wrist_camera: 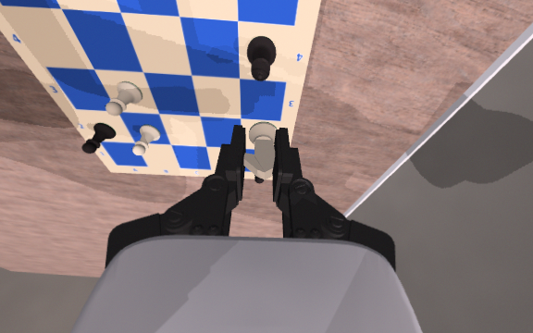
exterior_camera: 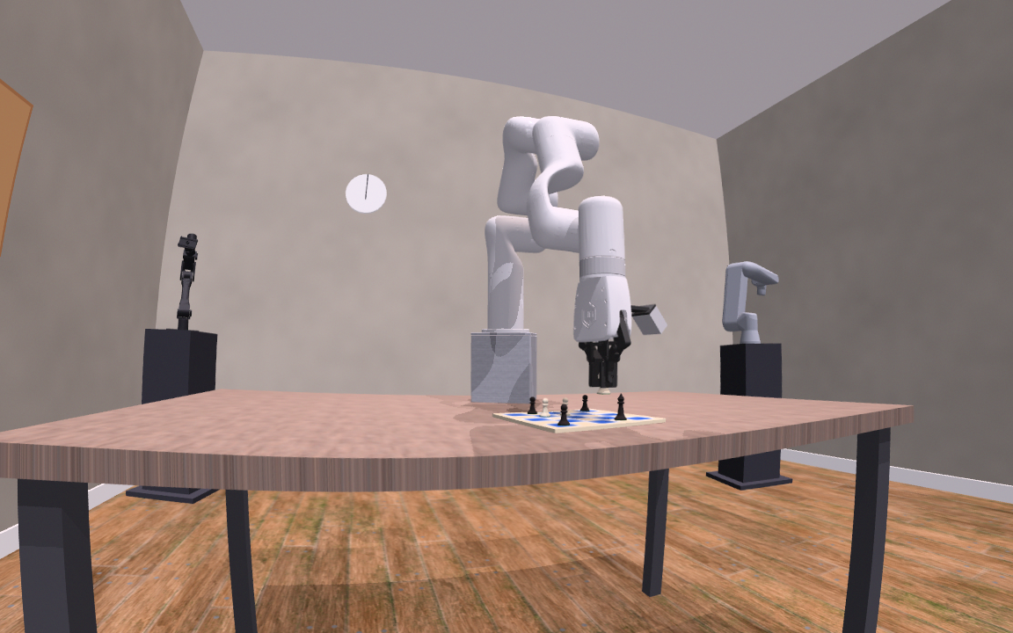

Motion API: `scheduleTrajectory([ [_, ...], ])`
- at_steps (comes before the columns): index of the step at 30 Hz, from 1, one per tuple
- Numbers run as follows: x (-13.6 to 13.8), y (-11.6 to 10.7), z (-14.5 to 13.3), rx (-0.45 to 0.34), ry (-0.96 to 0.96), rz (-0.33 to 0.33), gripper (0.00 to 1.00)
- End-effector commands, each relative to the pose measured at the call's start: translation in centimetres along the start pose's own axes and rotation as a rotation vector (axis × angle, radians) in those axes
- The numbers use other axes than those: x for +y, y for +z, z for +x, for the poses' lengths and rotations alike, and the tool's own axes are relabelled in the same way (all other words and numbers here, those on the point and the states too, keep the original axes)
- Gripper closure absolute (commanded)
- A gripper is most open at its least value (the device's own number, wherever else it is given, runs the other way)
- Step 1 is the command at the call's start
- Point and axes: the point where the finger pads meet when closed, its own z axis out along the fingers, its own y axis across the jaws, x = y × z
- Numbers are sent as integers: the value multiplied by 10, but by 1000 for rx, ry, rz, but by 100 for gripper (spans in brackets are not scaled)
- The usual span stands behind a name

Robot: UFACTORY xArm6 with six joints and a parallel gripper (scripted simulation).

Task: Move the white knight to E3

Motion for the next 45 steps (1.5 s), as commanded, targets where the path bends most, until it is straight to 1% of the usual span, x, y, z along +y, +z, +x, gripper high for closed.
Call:
scheduleTrajectory([
  [1,2,16,0,0,0,-2,100],
  [5,2,30,0,0,0,-2,100],
  [9,2,37,0,0,0,-2,100],
  [45,2,39,0,0,0,-2,100],
])
